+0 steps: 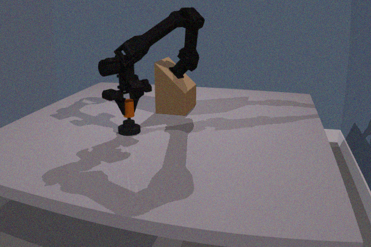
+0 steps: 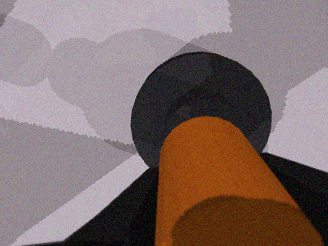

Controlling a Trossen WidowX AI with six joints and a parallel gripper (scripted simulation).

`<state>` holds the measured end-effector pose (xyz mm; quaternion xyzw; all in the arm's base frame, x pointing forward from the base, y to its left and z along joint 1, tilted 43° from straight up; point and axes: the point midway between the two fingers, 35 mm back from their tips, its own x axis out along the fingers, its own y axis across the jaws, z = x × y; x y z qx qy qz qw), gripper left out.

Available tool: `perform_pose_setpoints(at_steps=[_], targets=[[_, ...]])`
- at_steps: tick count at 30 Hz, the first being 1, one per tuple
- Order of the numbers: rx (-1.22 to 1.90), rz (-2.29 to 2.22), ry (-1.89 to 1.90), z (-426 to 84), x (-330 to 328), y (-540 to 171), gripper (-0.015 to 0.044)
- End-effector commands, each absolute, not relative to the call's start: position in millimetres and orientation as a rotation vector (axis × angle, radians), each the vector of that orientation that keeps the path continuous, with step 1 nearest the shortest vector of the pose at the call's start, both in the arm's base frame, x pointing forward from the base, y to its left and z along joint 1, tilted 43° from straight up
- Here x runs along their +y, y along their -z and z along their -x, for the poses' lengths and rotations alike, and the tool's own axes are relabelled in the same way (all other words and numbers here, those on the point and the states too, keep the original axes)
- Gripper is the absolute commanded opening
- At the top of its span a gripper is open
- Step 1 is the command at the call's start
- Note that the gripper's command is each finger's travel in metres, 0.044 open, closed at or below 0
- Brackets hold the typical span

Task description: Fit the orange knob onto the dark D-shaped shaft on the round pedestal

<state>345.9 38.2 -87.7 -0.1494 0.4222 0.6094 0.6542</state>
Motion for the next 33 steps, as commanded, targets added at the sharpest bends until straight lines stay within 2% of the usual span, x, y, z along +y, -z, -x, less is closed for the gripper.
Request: perform_pose_setpoints(at_steps=[1,5,33], targets=[[0.903,0.397,-1.413,-349.8,35.7,85.5,0.0],[0.819,0.489,-1.472,-352.6,35.4,85.7,0.0],[0.819,0.489,-1.472,-346.7,38.9,89.0,0.0]])
